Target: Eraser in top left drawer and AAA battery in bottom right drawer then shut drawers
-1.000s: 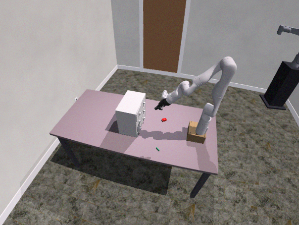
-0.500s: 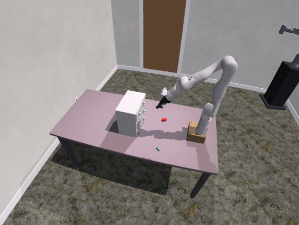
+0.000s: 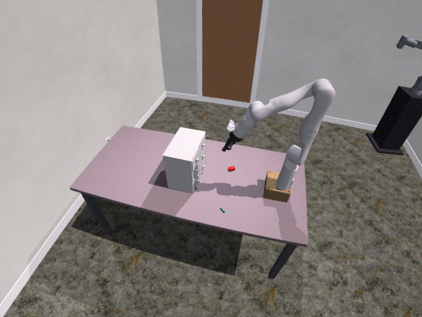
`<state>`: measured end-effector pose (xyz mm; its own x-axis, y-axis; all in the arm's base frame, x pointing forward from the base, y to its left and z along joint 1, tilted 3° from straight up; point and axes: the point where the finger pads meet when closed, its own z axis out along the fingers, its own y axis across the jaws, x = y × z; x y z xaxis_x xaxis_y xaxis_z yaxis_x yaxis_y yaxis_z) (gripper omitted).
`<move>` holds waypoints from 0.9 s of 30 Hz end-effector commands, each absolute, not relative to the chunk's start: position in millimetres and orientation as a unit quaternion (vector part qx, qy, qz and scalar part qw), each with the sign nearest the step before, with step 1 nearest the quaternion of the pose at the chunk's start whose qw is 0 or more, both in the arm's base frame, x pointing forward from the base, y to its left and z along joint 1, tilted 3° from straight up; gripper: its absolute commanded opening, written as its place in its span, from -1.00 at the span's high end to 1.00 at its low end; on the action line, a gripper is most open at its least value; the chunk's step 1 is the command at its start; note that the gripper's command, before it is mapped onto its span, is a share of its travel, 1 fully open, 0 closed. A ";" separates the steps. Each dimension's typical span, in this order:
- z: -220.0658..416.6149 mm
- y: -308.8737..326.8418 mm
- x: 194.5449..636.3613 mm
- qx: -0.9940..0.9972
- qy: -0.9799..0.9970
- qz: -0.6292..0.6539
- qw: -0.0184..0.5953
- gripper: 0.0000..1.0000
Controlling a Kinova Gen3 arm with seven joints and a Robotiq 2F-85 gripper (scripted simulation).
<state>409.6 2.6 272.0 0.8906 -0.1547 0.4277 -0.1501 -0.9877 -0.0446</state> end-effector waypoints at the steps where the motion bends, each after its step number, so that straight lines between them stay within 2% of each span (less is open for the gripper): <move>1: 276.5 1.2 410.9 -0.974 0.080 -0.213 0.005 1.00; 27: 303.6 3.2 391.0 -0.992 0.079 -0.101 0.015 1.00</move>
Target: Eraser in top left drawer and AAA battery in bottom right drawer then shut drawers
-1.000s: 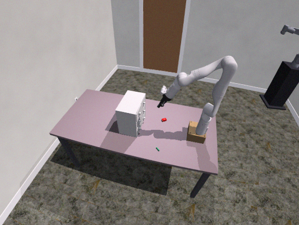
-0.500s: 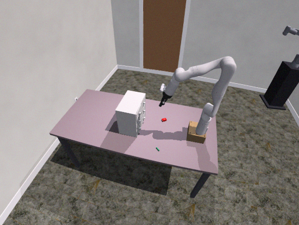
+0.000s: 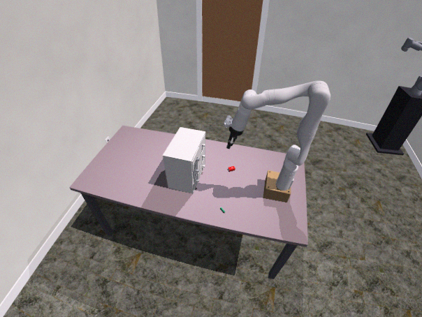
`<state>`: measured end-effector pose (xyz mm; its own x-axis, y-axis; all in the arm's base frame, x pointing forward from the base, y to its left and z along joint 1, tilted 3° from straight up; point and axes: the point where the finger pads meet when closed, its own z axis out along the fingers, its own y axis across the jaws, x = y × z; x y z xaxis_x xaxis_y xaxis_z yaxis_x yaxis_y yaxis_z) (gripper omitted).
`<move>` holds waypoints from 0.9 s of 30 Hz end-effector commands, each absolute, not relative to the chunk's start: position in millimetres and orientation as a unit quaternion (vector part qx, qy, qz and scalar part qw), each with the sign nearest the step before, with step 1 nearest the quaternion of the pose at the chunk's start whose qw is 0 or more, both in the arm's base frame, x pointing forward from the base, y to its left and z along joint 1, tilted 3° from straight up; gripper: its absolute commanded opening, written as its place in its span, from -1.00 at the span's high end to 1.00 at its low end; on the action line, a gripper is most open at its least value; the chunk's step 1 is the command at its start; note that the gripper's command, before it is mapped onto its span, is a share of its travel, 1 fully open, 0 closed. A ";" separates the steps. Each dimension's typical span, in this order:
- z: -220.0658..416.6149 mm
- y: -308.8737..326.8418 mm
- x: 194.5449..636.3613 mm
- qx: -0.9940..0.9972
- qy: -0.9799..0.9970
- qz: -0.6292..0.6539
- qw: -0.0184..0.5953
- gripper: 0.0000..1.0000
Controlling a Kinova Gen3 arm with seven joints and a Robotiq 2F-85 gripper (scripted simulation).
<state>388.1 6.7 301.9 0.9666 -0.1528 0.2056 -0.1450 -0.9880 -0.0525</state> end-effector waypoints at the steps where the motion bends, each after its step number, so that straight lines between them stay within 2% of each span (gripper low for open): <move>1: 304.6 3.2 390.3 -0.992 0.079 -0.097 0.015 1.00; 27: 323.0 4.5 376.8 -0.997 0.077 -0.019 0.021 1.00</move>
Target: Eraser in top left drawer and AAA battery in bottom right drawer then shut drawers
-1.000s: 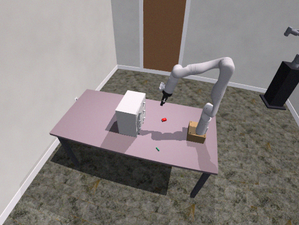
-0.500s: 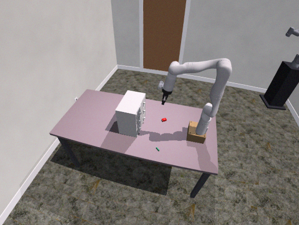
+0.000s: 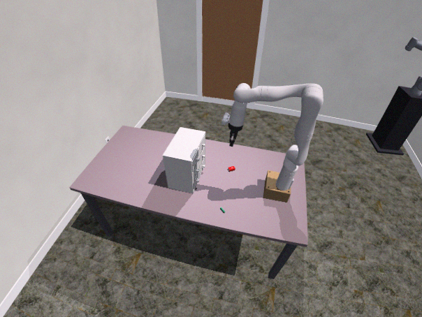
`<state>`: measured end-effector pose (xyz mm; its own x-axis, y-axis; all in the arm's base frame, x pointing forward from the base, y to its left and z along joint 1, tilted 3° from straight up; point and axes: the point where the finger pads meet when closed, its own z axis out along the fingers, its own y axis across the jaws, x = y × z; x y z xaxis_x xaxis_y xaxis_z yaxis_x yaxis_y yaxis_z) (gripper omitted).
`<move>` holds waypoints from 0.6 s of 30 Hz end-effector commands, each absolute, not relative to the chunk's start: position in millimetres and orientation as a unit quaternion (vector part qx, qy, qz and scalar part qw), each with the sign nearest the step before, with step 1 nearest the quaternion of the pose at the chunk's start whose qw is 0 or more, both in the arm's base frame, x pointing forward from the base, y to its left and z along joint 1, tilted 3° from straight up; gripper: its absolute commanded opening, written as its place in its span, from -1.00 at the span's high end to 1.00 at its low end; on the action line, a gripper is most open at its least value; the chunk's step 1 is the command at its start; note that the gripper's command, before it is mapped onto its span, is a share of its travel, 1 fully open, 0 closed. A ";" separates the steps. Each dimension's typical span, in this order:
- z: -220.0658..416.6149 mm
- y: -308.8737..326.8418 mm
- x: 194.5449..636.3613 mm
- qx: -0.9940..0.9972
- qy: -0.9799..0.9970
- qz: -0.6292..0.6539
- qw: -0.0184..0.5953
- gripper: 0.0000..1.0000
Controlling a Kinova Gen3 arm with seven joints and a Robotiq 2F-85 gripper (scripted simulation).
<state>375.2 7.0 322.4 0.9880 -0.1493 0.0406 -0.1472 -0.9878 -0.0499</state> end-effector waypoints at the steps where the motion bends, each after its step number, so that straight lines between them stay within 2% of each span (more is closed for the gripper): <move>1: 323.6 4.5 376.4 -0.997 0.077 -0.017 0.021 1.00; 18: 330.0 5.0 371.7 -0.997 0.077 0.010 0.023 1.00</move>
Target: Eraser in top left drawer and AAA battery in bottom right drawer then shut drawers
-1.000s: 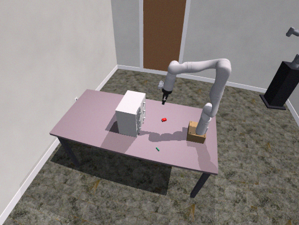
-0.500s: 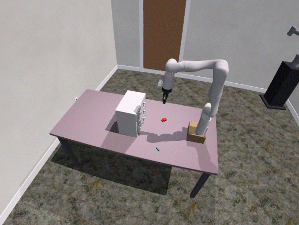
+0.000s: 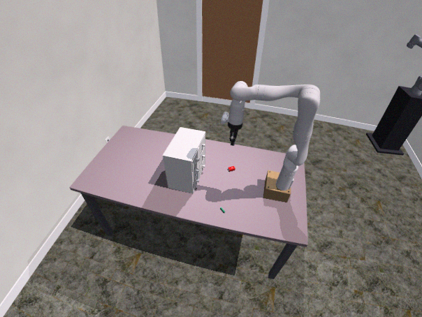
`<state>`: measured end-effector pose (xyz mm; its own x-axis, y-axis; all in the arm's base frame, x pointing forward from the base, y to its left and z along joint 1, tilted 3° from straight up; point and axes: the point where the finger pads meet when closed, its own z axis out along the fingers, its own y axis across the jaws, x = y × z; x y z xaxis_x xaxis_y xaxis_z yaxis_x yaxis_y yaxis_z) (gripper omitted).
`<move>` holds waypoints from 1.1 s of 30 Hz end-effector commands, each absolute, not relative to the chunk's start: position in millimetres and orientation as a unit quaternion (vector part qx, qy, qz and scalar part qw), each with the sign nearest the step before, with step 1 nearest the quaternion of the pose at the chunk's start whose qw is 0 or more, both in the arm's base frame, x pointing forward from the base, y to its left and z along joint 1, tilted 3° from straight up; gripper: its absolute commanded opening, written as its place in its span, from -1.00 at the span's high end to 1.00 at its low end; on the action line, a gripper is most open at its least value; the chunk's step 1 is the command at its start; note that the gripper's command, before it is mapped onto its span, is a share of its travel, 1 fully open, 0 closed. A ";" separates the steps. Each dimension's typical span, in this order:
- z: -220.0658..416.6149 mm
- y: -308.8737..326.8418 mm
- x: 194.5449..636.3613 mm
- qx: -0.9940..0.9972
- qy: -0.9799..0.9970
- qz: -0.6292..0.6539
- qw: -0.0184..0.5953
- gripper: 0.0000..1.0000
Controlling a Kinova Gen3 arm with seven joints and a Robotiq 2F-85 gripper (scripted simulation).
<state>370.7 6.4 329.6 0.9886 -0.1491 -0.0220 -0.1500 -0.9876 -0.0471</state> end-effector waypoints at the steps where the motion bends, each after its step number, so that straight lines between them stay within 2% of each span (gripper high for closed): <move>1: 330.3 5.0 371.5 -0.997 0.077 0.011 0.023 1.00; 33: 332.1 5.2 370.1 -0.997 0.076 0.019 0.024 1.00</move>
<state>369.9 5.3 331.6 0.9876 -0.1512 -0.0428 -0.1531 -0.9872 -0.0444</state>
